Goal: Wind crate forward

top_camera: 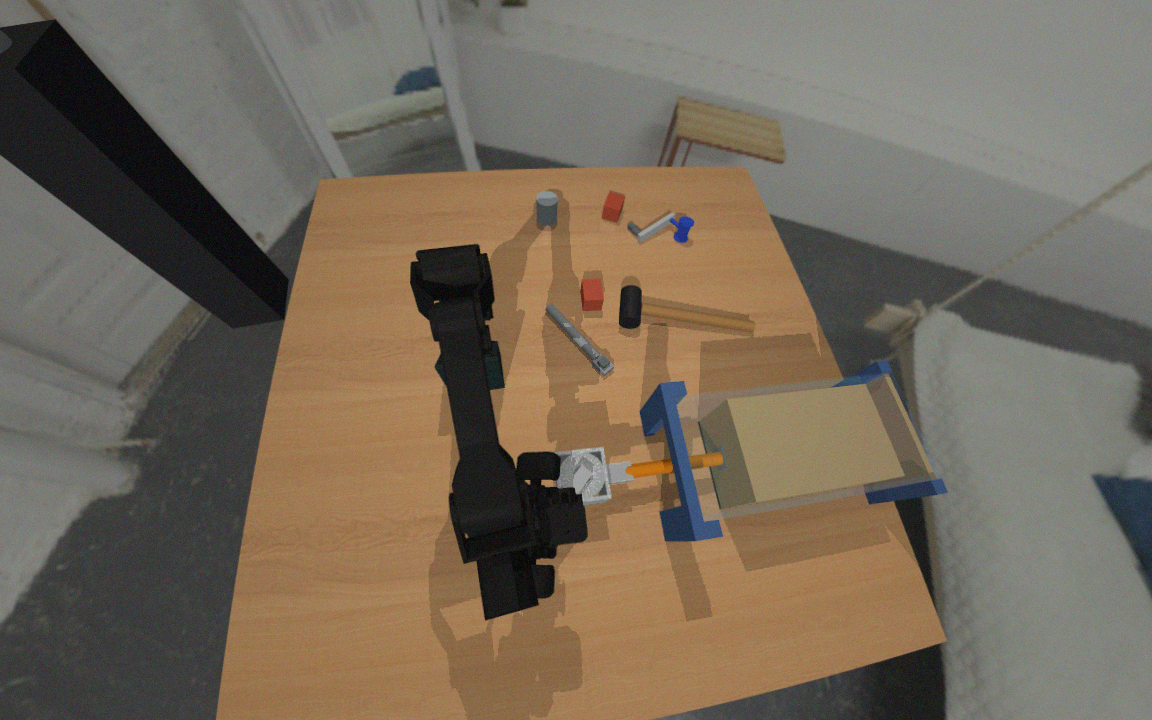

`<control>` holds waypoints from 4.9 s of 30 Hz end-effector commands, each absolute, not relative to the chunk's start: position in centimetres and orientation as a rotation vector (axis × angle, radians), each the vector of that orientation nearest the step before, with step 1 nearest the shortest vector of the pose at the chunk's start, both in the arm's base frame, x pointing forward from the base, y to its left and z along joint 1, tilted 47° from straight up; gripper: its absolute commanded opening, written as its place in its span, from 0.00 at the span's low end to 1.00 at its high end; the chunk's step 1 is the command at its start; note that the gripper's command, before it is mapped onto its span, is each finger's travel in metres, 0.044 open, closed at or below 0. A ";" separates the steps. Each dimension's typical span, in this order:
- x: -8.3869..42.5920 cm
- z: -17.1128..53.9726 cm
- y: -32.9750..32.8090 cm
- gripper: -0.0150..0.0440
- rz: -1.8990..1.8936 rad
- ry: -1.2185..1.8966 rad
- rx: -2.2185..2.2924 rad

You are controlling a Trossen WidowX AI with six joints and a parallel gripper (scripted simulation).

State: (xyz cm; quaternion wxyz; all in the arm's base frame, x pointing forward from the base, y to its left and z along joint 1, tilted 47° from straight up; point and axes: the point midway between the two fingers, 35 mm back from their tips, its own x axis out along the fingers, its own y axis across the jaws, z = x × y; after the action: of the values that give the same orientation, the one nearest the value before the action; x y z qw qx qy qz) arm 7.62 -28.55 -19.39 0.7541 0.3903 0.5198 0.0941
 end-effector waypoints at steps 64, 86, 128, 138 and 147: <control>17.1 -21.2 -31.1 0.25 0.206 1.120 0.837; 20.2 -20.3 -30.4 0.25 0.208 1.117 0.838; 24.4 -17.3 -27.4 0.25 0.212 1.114 0.841; 25.0 -16.3 -26.5 0.25 0.213 1.114 0.843; 25.4 -15.4 -25.5 0.25 0.214 1.113 0.844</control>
State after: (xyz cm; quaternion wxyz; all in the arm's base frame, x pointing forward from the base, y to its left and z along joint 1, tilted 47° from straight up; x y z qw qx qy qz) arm 25.20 -26.53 -16.06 0.7666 0.3756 0.5124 0.0930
